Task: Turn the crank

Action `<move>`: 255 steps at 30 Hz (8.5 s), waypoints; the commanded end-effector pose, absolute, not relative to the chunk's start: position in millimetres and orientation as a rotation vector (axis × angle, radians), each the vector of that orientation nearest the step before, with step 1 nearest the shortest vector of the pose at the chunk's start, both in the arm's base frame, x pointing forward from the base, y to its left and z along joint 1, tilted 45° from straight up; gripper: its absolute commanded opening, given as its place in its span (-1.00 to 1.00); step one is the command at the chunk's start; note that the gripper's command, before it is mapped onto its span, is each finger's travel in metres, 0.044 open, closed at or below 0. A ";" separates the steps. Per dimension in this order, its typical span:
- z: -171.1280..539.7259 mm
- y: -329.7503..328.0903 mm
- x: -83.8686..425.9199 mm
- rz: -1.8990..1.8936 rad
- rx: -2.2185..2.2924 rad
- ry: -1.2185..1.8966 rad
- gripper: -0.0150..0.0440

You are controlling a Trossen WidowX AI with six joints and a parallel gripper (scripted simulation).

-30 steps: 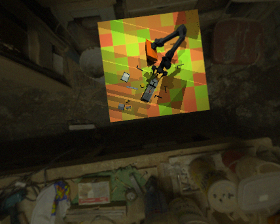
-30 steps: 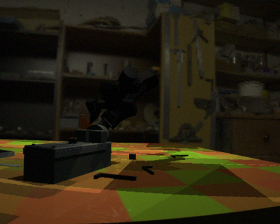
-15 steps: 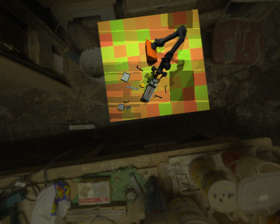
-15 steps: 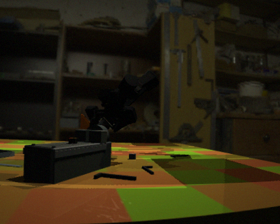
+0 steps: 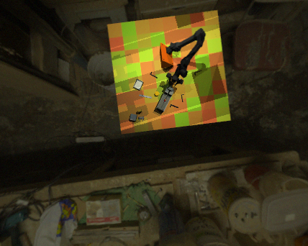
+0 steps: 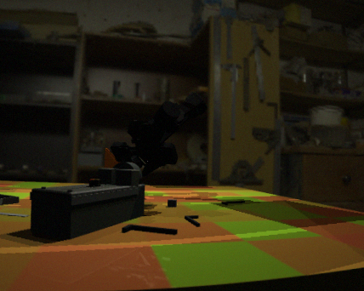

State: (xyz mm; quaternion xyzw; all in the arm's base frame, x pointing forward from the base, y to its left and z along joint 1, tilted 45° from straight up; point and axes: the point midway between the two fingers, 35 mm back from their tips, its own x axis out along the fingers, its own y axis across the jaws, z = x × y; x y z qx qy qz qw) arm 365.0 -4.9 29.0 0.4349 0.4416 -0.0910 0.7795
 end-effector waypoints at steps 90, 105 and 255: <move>-11.5 7.8 353.2 -0.201 0.942 0.952 -0.49; -17.0 31.6 360.9 -0.200 0.943 0.952 -0.49; 2.8 51.8 378.6 -0.199 0.944 0.951 -0.49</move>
